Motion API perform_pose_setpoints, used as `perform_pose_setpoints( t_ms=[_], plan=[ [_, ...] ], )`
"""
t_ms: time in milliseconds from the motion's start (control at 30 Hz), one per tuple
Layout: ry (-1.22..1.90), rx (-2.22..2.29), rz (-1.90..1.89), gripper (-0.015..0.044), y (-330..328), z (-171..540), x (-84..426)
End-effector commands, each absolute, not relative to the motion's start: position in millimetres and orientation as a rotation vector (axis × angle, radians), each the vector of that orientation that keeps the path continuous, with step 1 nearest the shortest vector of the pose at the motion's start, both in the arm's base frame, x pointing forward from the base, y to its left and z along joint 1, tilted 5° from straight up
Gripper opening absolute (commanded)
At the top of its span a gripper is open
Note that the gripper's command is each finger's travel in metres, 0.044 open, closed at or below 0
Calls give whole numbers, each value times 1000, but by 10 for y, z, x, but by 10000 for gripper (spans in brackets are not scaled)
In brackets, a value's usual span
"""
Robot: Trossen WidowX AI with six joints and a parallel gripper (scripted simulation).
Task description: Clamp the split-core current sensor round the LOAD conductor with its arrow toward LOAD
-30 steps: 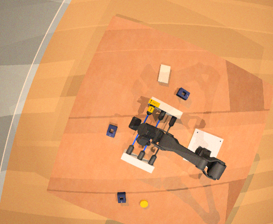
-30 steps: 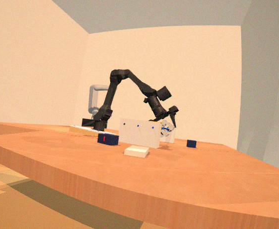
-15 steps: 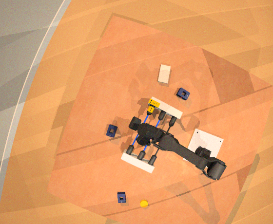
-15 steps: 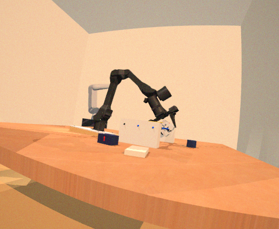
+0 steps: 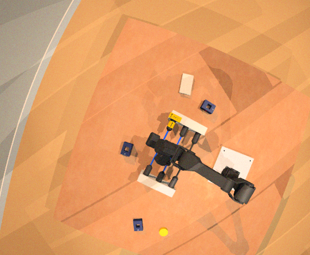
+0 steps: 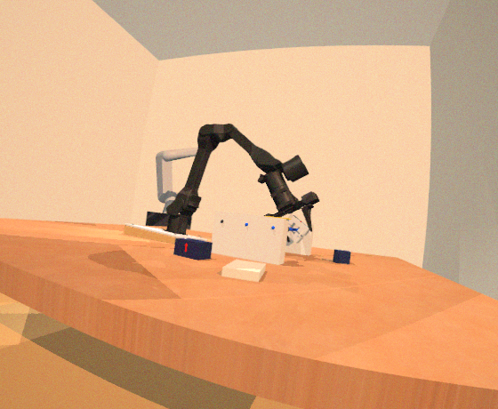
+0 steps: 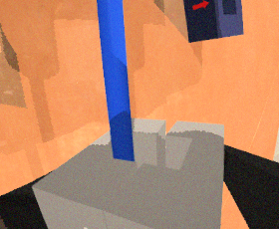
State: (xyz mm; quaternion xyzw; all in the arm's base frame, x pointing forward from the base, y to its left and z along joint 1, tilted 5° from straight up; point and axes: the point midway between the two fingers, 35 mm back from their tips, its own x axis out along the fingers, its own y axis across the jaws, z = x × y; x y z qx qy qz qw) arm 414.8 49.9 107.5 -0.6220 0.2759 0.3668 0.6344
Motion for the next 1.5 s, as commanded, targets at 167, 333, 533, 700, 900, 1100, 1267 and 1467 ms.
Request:
perform_pose_setpoints(
  t_ms=[167,333,533,700,900,1100,1267,1467],
  plan=[
    [734,-1394,949,0,500,1192,4208],
    [782,-1375,989,0,492,1080,4126],
    [782,-1375,989,0,492,1080,4126],
    [790,-1372,998,0,492,1077,4126],
    [872,-1342,1080,0,491,1054,4112],
    [965,-1302,1176,0,488,1042,4076],
    [984,-1293,1195,0,487,1042,4066],
    [996,-1288,1207,0,488,1041,4070]
  ],
)
